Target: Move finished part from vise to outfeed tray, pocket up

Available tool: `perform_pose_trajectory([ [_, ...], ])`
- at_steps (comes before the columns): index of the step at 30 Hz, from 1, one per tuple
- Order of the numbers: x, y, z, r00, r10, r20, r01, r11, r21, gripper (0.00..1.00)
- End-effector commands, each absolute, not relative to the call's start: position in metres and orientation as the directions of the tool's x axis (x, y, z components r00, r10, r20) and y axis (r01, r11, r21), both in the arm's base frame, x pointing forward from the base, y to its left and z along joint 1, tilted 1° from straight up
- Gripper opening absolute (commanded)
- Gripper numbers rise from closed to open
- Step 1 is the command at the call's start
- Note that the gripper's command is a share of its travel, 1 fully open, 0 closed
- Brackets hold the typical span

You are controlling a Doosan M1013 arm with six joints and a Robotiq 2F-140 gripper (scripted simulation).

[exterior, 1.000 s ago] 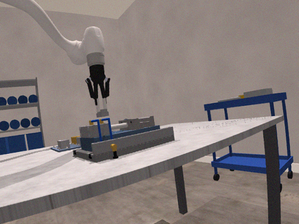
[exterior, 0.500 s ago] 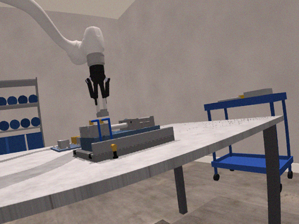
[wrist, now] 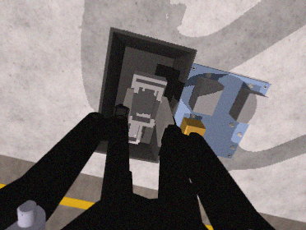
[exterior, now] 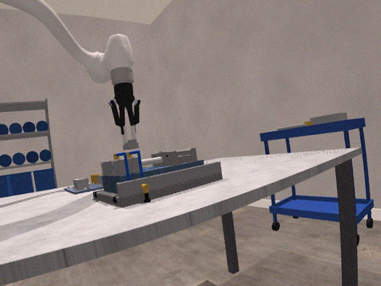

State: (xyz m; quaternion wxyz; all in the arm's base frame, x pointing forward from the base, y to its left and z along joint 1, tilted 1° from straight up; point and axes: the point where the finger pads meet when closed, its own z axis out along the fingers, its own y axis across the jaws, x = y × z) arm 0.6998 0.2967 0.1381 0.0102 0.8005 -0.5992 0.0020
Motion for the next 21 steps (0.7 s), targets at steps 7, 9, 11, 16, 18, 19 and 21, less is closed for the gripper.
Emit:
perform_pose_trajectory([
  [7, 0.7, 0.299, 0.132, 0.276, -0.961, 0.013, -0.961, -0.276, 0.014, 0.0],
  [9, 0.7, 0.299, 0.132, 0.276, -0.961, 0.013, -0.961, -0.276, 0.014, 0.0],
  [11, 0.7, 0.299, 0.129, 0.276, -0.961, 0.013, -0.961, -0.276, 0.014, 0.0],
  [16, 0.7, 0.299, 0.123, 0.276, -0.961, 0.013, -0.961, -0.276, 0.014, 0.0],
  [18, 0.7, 0.299, 0.119, 0.276, -0.961, 0.013, -0.961, -0.276, 0.014, 0.0],
  [19, 0.7, 0.299, 0.118, 0.276, -0.961, 0.013, -0.961, -0.276, 0.014, 0.0],
  [21, 0.7, 0.299, 0.114, 0.276, -0.961, 0.013, -0.961, -0.276, 0.014, 0.0],
])
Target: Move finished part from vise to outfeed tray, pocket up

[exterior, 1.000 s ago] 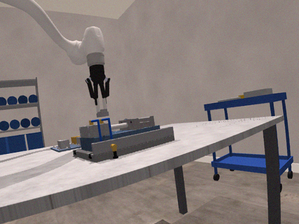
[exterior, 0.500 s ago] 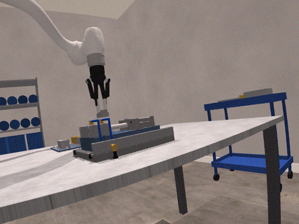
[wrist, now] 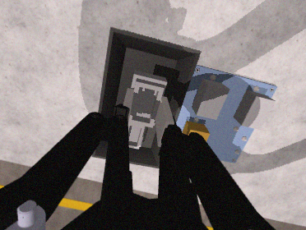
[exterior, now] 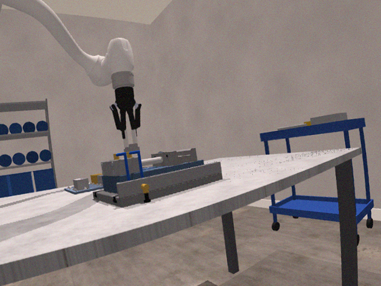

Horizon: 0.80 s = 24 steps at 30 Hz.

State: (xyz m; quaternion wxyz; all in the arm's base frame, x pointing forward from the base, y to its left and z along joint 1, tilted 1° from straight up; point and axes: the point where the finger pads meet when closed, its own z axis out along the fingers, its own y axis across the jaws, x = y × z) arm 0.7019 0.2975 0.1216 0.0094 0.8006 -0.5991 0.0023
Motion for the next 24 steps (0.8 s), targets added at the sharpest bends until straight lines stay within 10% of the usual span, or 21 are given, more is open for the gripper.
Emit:
perform_pose_trajectory([
  [1, 0.7, 0.299, 0.112, 0.276, -0.961, 0.013, -0.961, -0.276, 0.014, 0.0],
  [24, 0.699, 0.298, 0.073, 0.276, -0.961, 0.013, -0.961, -0.276, 0.014, 0.0],
])
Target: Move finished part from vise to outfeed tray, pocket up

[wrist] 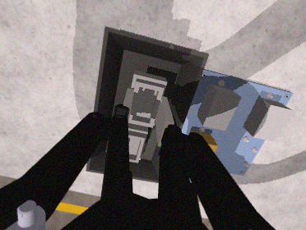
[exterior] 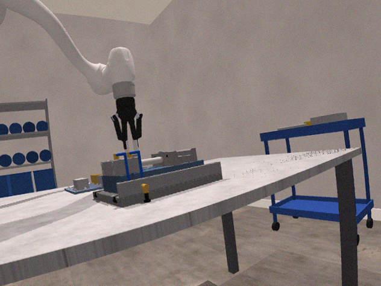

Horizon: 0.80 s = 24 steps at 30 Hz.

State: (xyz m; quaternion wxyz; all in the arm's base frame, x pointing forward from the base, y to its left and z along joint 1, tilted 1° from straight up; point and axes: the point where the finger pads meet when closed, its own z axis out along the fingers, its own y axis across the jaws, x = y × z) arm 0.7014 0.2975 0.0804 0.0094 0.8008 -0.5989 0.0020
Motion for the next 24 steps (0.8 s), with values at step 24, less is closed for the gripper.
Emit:
perform_pose_trajectory([
  [24, 0.699, 0.298, 0.044, 0.276, -0.961, 0.013, -0.961, -0.276, 0.014, 0.0],
])
